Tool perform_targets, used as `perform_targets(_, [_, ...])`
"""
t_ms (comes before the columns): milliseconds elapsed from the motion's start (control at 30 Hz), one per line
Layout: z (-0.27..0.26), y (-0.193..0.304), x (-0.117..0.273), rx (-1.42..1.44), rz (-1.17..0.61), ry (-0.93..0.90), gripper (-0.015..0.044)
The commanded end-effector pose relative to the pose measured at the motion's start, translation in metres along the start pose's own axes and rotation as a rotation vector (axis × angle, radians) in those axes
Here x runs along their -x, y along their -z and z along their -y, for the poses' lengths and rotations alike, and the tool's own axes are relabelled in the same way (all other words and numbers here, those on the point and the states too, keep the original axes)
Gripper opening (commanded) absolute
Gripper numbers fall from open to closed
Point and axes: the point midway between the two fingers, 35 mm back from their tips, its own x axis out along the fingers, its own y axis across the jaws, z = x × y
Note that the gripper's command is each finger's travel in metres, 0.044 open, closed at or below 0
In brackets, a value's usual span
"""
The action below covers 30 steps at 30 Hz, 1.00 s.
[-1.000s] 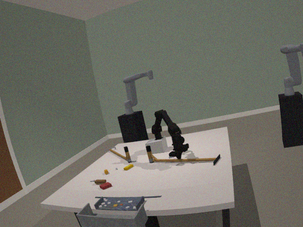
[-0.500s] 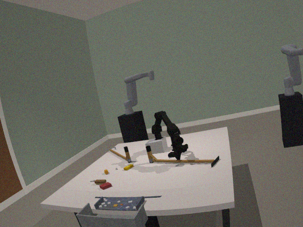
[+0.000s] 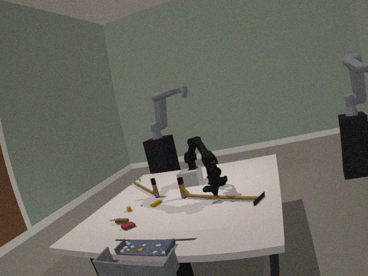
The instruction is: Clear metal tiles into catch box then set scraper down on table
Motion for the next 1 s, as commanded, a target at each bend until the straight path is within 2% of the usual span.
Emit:
perform_targets(0, [0.009,0.002,-0.001,-0.002,-0.001,0.008,0.0])
perform_targets(967, [0.038,0.008,-0.001,-0.002,-0.001,0.011,0.0])
